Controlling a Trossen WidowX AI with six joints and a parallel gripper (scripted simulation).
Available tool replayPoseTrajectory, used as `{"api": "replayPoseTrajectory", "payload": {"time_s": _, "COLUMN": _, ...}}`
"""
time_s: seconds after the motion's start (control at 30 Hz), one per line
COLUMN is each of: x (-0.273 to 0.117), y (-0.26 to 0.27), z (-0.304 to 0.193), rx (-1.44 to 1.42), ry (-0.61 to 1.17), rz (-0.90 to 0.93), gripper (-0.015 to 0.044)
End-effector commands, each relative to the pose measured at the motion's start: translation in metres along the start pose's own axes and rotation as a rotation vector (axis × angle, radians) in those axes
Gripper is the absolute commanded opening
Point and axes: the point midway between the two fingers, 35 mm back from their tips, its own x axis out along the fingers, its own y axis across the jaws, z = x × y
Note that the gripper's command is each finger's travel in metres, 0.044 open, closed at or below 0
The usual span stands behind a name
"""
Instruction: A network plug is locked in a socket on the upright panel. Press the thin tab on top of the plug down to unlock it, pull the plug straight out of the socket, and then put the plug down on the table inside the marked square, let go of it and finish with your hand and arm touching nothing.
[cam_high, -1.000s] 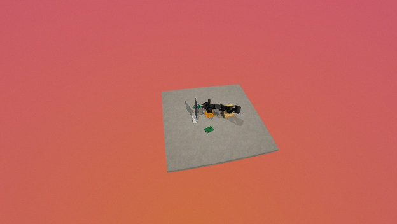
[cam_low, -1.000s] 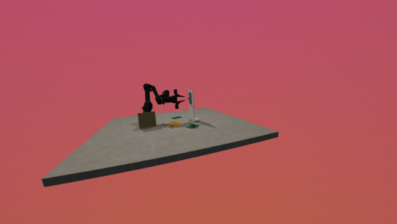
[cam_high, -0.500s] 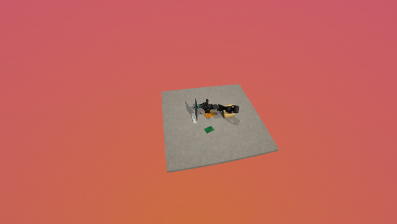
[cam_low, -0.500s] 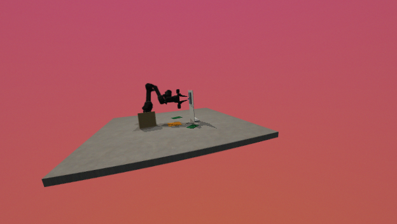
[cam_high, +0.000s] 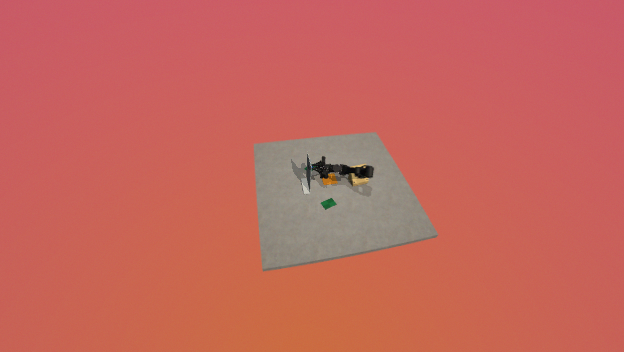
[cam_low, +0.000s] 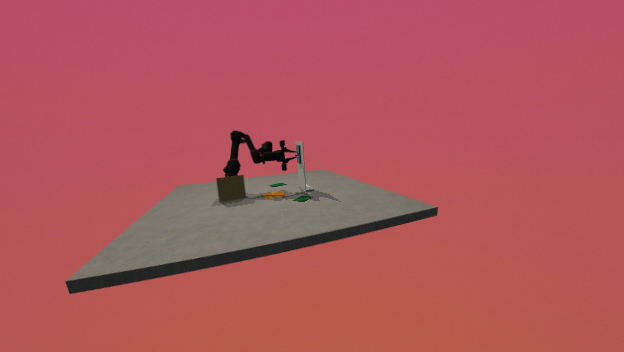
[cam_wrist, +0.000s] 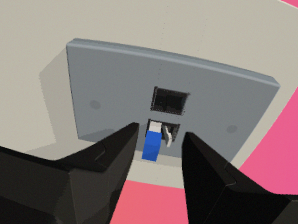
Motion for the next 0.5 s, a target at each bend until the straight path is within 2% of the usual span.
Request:
{"api": "replayPoseTrajectory", "payload": {"time_s": 0.0, "x": 0.0011, "y": 0.0026, "z": -0.0022, "rx": 0.005, "ry": 0.008, "rz": 0.007, "gripper": 0.0109}}
{"api": "replayPoseTrajectory", "payload": {"time_s": 0.47, "x": 0.0011, "y": 0.0026, "z": -0.0022, "rx": 0.005, "ry": 0.008, "rz": 0.007, "gripper": 0.0016}}
